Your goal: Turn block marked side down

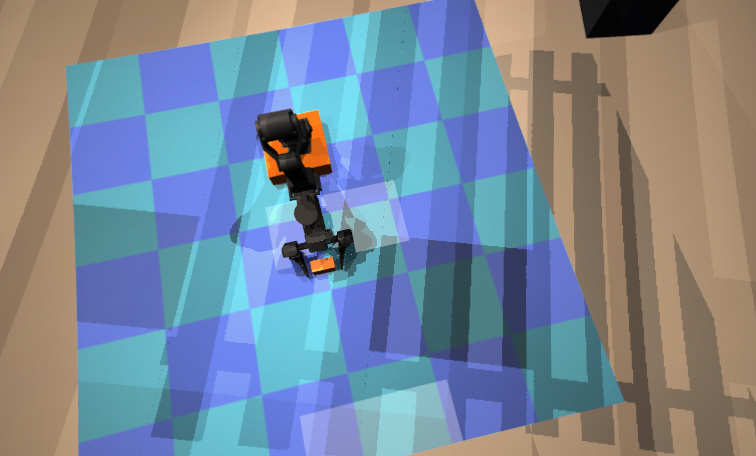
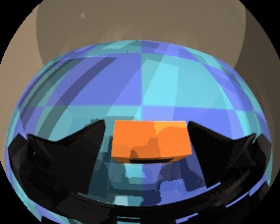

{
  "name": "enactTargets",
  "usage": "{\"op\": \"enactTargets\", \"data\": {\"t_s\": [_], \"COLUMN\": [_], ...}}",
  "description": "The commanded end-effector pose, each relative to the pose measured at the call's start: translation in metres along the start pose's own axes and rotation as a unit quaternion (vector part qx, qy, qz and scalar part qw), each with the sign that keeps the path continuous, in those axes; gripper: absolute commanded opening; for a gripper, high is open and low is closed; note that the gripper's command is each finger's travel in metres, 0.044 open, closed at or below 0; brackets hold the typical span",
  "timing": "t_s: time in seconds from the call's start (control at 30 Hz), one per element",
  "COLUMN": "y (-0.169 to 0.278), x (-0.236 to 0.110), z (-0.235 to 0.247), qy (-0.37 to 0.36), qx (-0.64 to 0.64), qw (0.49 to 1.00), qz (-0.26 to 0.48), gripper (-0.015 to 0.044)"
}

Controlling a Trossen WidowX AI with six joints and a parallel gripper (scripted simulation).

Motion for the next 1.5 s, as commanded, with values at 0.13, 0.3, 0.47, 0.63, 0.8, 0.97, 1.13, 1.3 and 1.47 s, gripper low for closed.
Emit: {"op": "enactTargets", "data": {"t_s": [0.13,0.3,0.47,0.63,0.8,0.97,1.13,1.3,1.47], "y": [-0.036,-0.066,-0.075,-0.074,-0.074,-0.077,-0.096,-0.114,-0.129], "x": [-0.001,-0.031,-0.057,-0.058,-0.058,-0.056,-0.042,-0.031,-0.024], "z": [-0.002,-0.003,-0.004,-0.004,-0.004,-0.004,-0.005,-0.006,-0.007], "qy": [-0.006,-0.009,-0.011,-0.011,-0.011,-0.012,-0.016,-0.020,-0.024], "qx": [0.000,0.000,-0.001,-0.001,-0.001,-0.001,-0.001,-0.001,-0.001], "qw": [0.993,0.982,0.971,0.970,0.970,0.967,0.943,0.910,0.873], "qz": [0.120,0.190,0.240,0.243,0.243,0.254,0.333,0.413,0.488], "gripper": [0.0440,0.0440,0.0440,0.0440,0.0440,0.0440,0.0440,0.0440,0.0440]}}
Point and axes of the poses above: the point midway between the two fingers, 35 mm back from their tips, its own x axis out along the fingers, its own z axis across the jaws, y = z × x, the point moved 4 cm from there along -x, back along the fingers, and after that the axes turned 3 degrees about -x, right-handed, at the moved point
